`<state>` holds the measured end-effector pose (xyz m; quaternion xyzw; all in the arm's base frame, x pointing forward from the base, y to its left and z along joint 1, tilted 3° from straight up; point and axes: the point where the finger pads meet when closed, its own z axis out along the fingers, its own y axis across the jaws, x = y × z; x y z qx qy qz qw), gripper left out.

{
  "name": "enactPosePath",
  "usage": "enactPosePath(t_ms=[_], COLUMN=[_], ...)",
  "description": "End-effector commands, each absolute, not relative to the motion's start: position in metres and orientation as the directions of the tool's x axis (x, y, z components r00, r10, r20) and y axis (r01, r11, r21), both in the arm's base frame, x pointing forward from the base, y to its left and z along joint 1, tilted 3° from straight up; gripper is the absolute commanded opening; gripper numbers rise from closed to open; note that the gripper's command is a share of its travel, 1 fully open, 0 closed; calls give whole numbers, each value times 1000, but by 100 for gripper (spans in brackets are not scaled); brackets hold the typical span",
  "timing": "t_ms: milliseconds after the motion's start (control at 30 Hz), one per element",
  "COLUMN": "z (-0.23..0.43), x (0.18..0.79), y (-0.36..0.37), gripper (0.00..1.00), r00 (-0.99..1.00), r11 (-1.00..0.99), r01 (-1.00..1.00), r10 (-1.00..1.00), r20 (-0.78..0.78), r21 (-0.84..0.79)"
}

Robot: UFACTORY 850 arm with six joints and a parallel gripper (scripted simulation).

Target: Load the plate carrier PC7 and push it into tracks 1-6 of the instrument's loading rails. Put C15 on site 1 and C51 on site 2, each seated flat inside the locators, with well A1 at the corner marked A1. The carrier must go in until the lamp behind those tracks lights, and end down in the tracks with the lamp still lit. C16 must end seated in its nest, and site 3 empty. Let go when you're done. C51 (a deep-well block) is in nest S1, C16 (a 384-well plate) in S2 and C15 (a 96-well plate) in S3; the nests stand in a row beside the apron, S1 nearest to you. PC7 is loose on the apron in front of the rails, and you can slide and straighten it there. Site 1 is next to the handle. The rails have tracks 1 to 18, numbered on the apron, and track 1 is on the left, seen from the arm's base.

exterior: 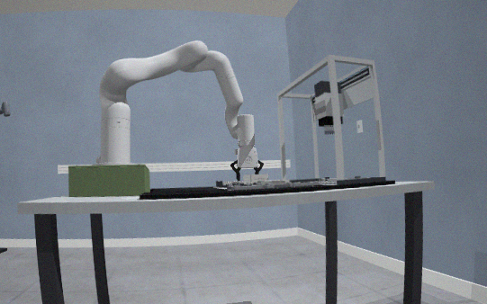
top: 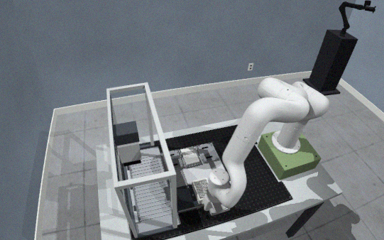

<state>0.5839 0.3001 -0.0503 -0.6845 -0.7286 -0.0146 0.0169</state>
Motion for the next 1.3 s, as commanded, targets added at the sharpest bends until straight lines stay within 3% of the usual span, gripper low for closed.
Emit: enactPosePath(t_ms=[0, 1267], z=[-43, 14], x=[585, 585], y=[300, 298], gripper=[100, 100], r00=[-62, -62], r11=[62, 62], r01=[998, 998], r10=[997, 997], r20=[46, 46], r21=[0, 0])
